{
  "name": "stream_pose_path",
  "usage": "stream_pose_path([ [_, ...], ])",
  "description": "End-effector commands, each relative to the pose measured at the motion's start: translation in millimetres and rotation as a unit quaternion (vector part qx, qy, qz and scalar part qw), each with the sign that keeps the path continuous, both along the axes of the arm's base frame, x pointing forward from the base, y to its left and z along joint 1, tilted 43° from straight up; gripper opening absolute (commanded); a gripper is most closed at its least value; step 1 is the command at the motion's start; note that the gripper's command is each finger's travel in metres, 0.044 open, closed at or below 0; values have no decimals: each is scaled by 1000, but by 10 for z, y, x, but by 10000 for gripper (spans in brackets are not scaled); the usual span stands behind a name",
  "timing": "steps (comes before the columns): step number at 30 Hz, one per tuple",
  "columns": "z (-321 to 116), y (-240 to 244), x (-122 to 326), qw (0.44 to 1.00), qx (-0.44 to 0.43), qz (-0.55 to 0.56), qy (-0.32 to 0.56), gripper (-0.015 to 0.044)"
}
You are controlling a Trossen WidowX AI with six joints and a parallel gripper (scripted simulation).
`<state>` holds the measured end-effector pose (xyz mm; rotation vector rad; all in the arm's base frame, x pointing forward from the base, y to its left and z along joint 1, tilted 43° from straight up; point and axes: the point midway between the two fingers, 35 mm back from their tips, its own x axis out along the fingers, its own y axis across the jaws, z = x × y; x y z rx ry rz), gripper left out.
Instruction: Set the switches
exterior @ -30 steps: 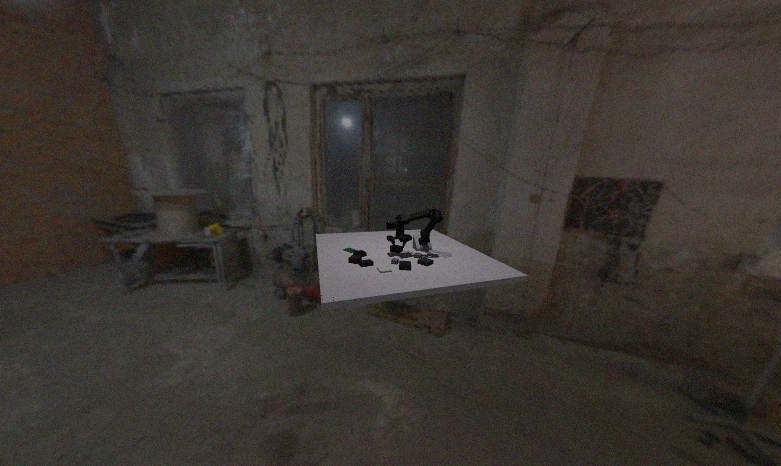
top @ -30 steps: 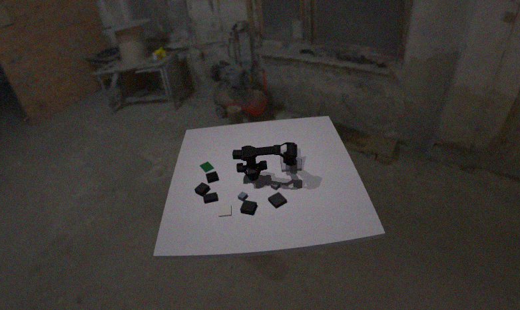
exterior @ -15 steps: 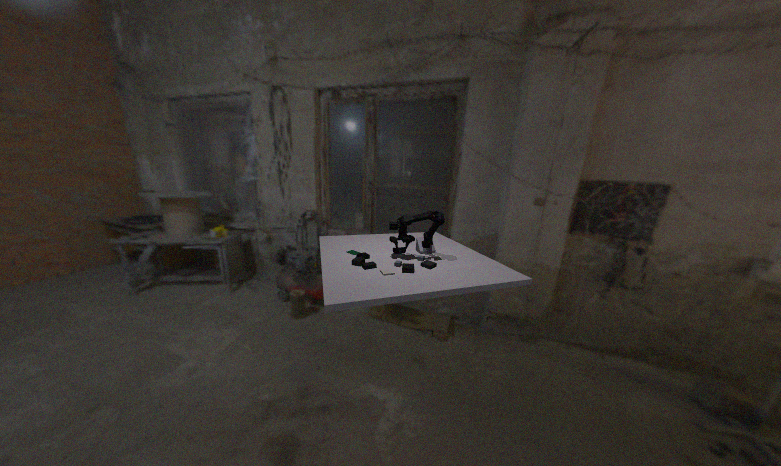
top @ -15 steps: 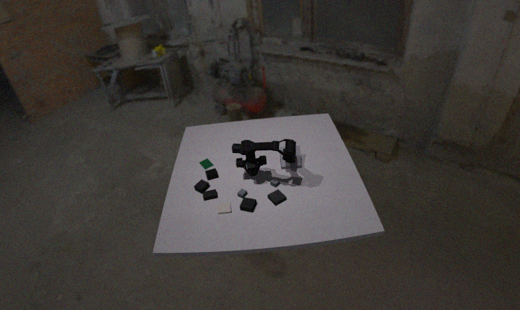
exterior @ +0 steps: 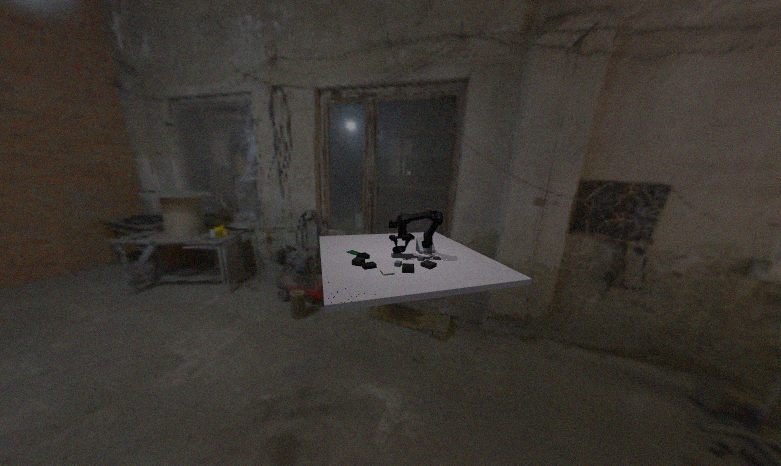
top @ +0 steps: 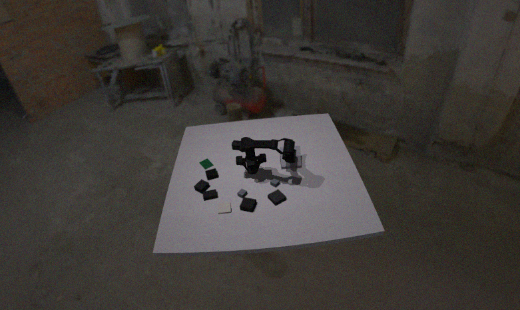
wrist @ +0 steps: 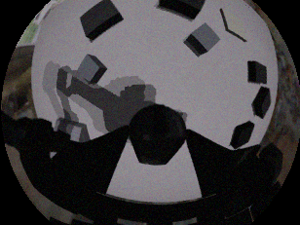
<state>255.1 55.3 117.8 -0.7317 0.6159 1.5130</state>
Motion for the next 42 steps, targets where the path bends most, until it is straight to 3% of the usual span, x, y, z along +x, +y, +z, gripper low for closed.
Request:
stream_pose_path([
  [1,15,-50,17,1000,3,-1,-4,336],
  [42,-27,-379,42,999,41,1,-1,336],
])
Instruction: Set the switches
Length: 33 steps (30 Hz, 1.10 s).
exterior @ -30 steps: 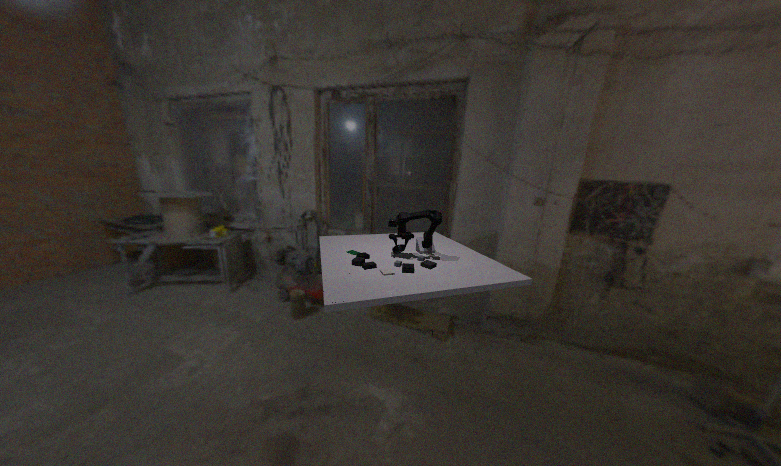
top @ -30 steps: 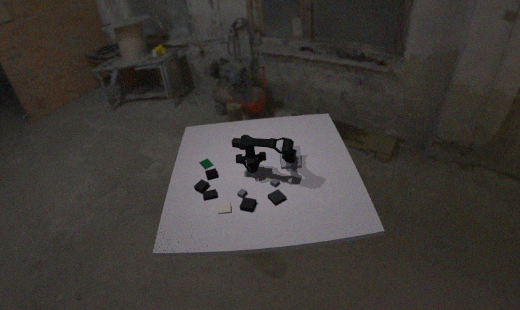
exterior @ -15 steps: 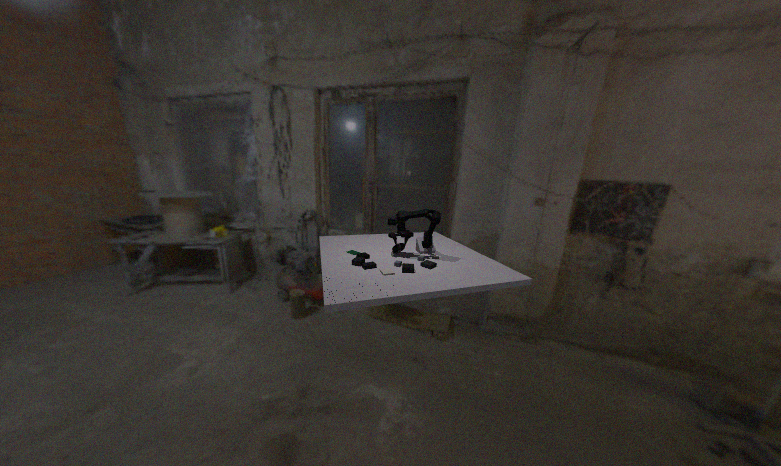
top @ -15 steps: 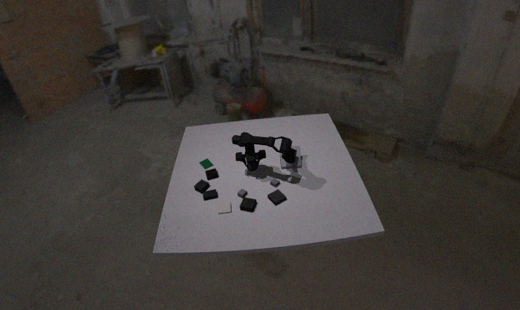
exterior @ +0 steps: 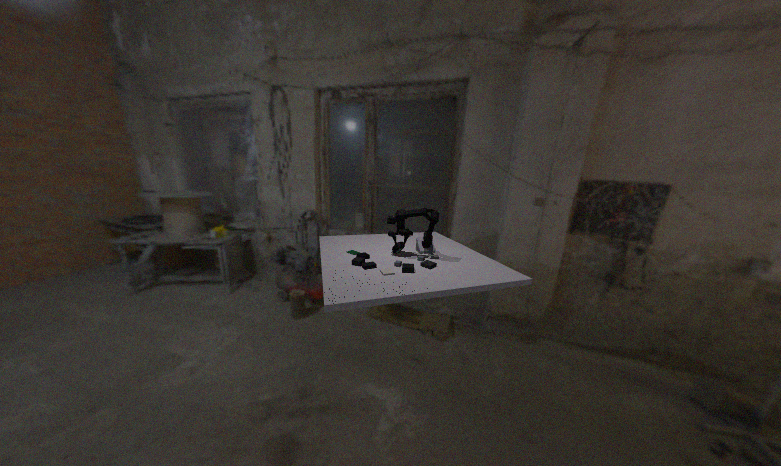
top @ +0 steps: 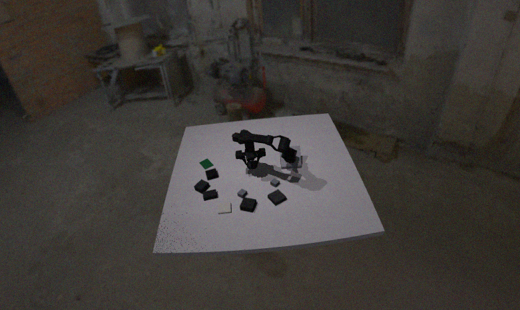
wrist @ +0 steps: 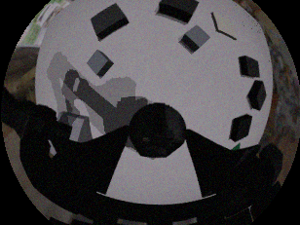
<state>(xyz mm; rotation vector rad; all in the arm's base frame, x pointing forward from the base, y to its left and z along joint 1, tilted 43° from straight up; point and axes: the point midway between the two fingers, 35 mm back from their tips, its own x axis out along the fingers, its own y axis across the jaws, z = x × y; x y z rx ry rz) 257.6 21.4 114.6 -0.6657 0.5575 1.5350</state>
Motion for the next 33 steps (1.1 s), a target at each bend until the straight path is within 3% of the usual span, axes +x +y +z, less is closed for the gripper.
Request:
stream_pose_path([
  [1,2,-47,18,1000,2,-1,-5,336],
  [33,-73,-290,22,1000,28,1,-3,336],
])
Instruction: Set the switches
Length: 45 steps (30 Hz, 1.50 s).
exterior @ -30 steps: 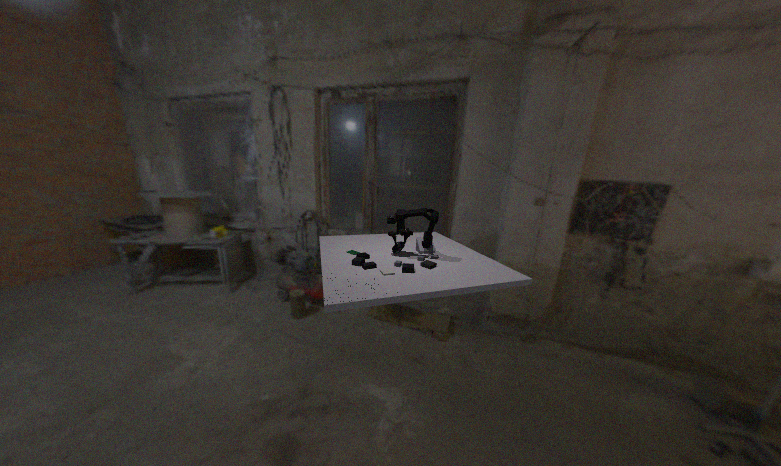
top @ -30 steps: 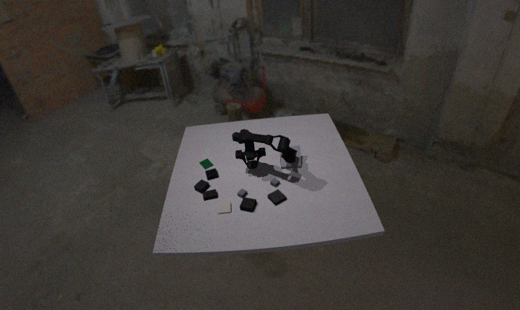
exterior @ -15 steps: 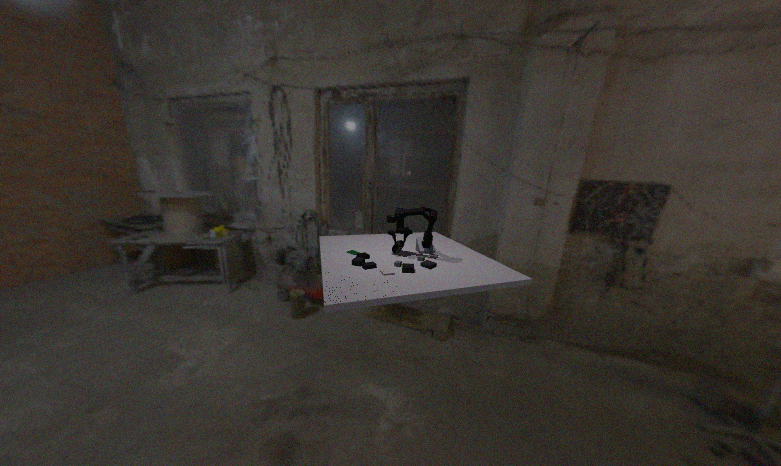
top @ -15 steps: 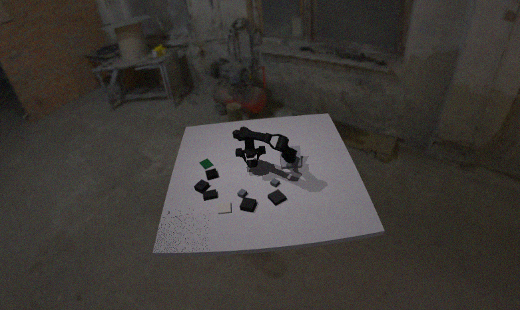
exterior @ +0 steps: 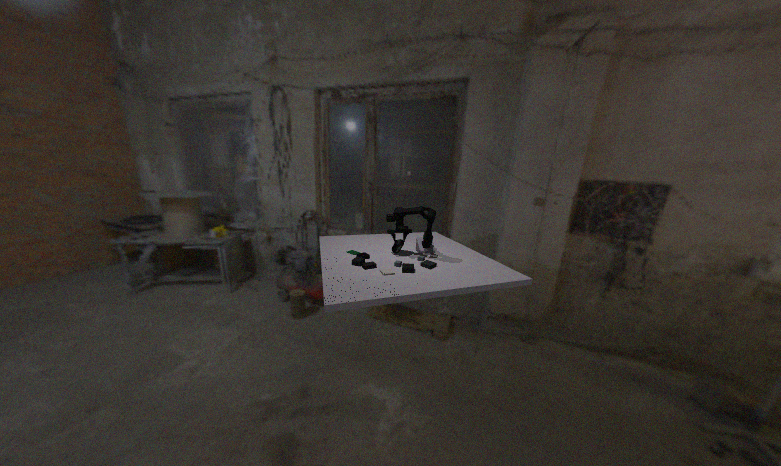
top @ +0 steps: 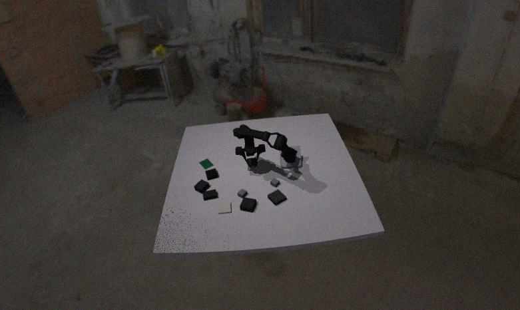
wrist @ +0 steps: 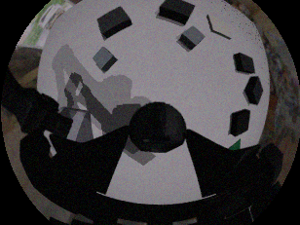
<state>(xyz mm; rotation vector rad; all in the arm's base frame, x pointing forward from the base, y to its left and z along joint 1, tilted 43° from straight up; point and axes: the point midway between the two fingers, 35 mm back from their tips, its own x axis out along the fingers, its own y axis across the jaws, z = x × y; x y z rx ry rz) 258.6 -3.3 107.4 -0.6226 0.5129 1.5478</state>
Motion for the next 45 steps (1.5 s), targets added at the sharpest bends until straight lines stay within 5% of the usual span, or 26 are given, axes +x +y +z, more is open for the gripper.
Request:
stream_pose_path([
  [1,-4,-51,12,1000,1,0,-3,336],
  [45,-169,-390,42,999,45,2,0,336],
])
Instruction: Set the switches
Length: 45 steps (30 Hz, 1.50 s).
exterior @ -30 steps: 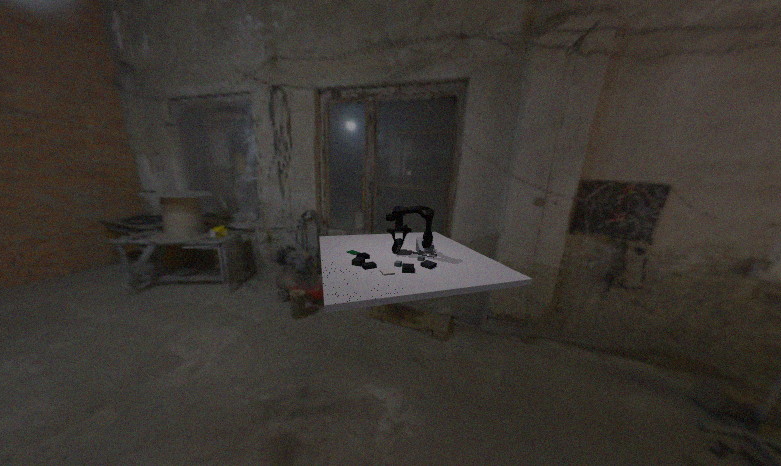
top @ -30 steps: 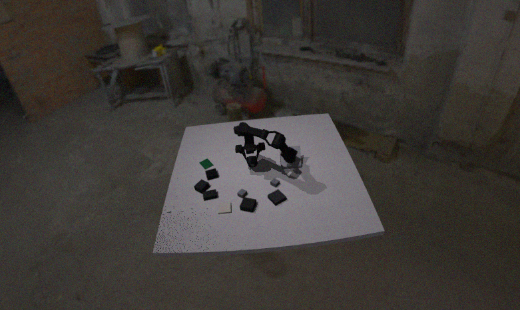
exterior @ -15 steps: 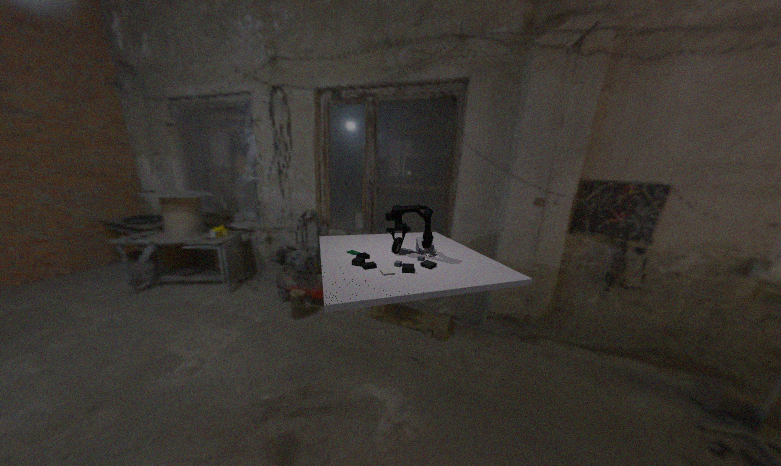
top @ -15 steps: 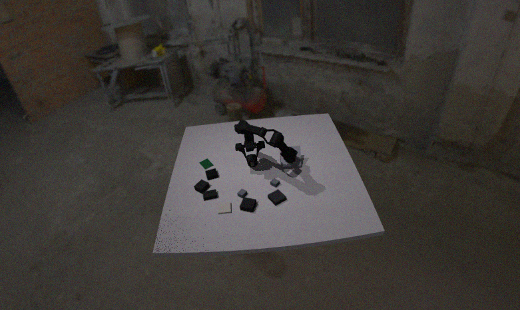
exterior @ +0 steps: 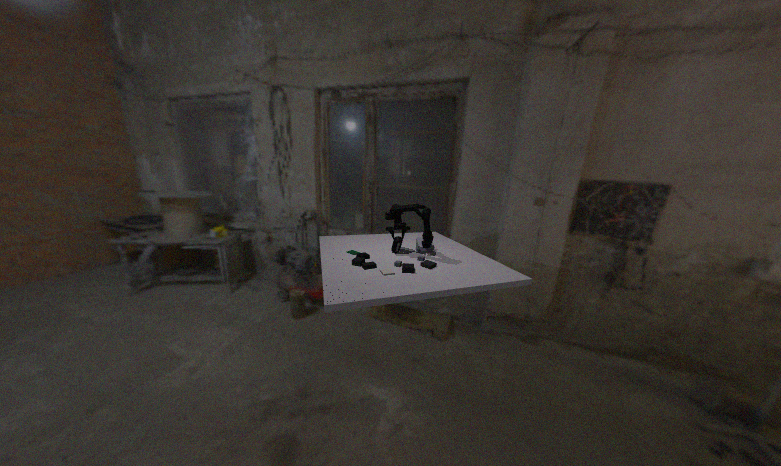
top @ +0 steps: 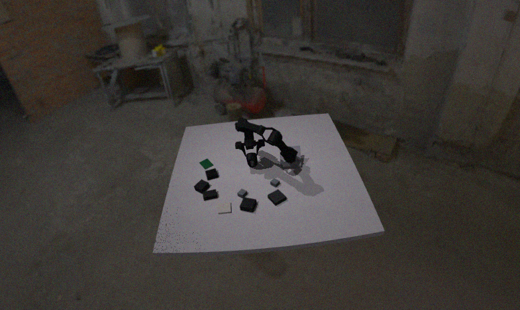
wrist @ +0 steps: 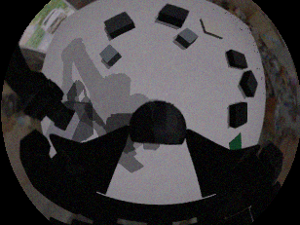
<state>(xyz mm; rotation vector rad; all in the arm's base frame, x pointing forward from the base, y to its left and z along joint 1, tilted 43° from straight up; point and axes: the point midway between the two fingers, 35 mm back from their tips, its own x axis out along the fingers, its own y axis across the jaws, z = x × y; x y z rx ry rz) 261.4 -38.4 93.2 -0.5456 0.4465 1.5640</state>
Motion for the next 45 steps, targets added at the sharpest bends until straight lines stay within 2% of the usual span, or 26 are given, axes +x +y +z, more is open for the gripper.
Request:
stream_pose_path([
  [1,-30,-46,15,1000,1,2,-4,336],
  [45,-243,-344,46,1000,14,3,-4,338],
])
